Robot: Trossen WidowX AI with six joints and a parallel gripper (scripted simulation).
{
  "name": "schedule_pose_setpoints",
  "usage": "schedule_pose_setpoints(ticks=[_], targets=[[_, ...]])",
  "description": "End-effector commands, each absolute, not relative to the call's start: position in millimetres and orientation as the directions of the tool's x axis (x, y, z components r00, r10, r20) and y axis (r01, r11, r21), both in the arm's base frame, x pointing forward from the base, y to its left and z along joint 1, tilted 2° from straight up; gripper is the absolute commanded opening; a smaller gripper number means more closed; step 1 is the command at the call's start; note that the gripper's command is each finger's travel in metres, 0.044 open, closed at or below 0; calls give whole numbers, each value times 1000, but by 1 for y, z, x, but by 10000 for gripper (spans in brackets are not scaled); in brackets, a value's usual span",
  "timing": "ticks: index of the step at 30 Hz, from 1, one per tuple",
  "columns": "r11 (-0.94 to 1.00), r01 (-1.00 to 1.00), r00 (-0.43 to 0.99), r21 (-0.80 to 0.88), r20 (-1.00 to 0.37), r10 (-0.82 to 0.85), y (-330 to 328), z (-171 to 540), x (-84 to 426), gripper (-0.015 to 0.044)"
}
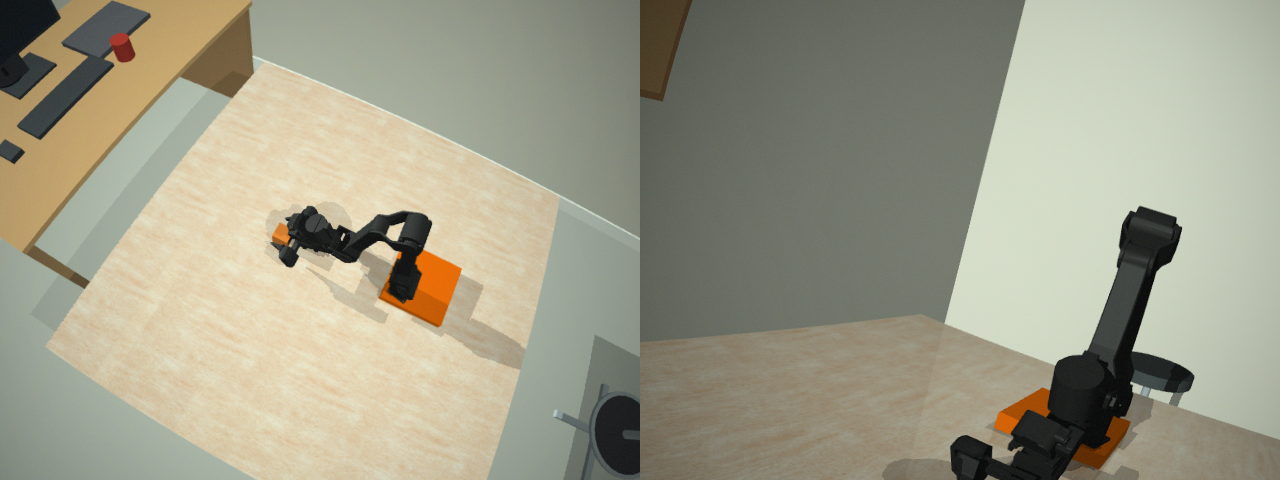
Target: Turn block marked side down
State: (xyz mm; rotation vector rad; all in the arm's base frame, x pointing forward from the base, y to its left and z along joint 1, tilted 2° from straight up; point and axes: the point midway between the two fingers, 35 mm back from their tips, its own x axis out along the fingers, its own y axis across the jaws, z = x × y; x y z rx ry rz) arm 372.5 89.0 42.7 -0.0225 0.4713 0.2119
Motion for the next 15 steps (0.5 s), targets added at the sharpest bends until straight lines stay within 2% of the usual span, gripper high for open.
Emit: schedule_pose_setpoints(ticks=[1,8,15], targets=[[978,-204,871,29,-452,195,89,43,373,440],[978,-204,859,28,-474,193,89,43,375,440],[978,-205,706,26,-688,166,90,65,383,440]])
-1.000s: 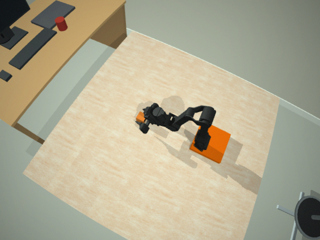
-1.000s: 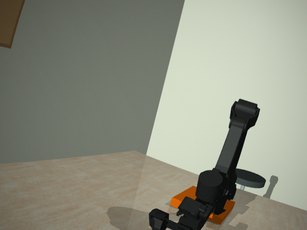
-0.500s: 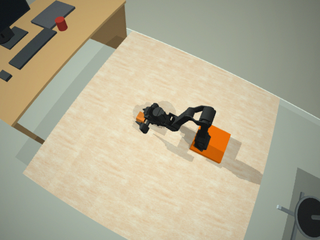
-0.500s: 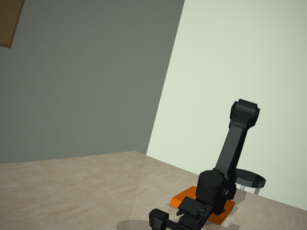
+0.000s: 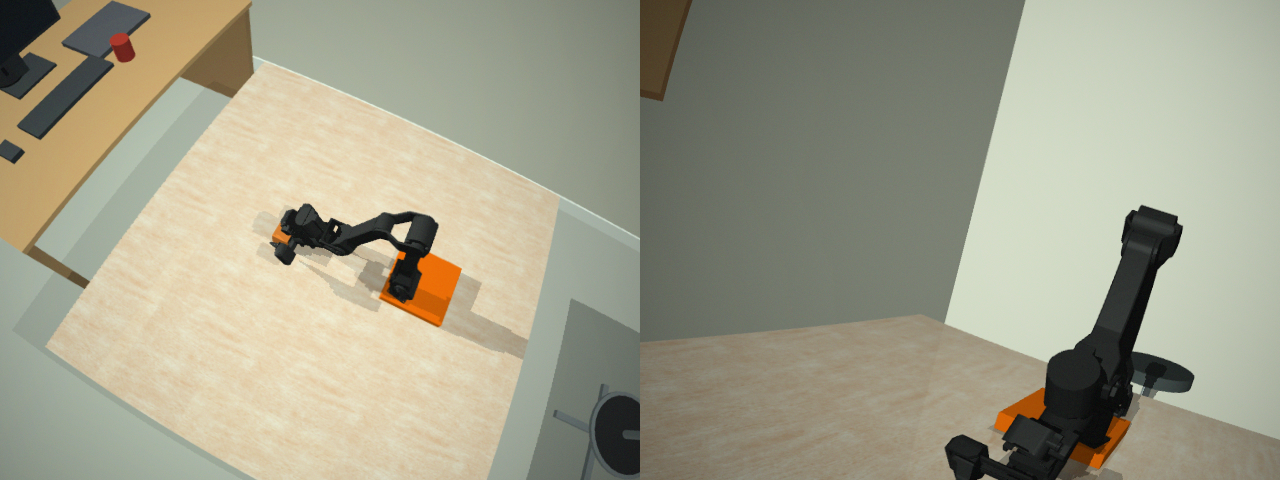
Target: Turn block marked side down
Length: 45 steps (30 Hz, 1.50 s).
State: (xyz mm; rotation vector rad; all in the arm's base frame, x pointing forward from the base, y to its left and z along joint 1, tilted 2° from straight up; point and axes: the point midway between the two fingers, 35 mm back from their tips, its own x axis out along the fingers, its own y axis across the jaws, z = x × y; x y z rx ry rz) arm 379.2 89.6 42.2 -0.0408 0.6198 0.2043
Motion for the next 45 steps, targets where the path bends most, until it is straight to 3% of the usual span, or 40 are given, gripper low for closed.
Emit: schedule_pose_setpoints(ticks=[1,7,23,39,45], targets=[[978,-205,679,26,-716,161,90,71,381,440],[978,-205,518,29,-845,133,83,111,354,440],[978,-204,496,28,-859,129,83,113,355,440],[978,-205,54,28,-998,40,89,136,383,440],[978,-205,34,28,-999,36,89,134,384,440]])
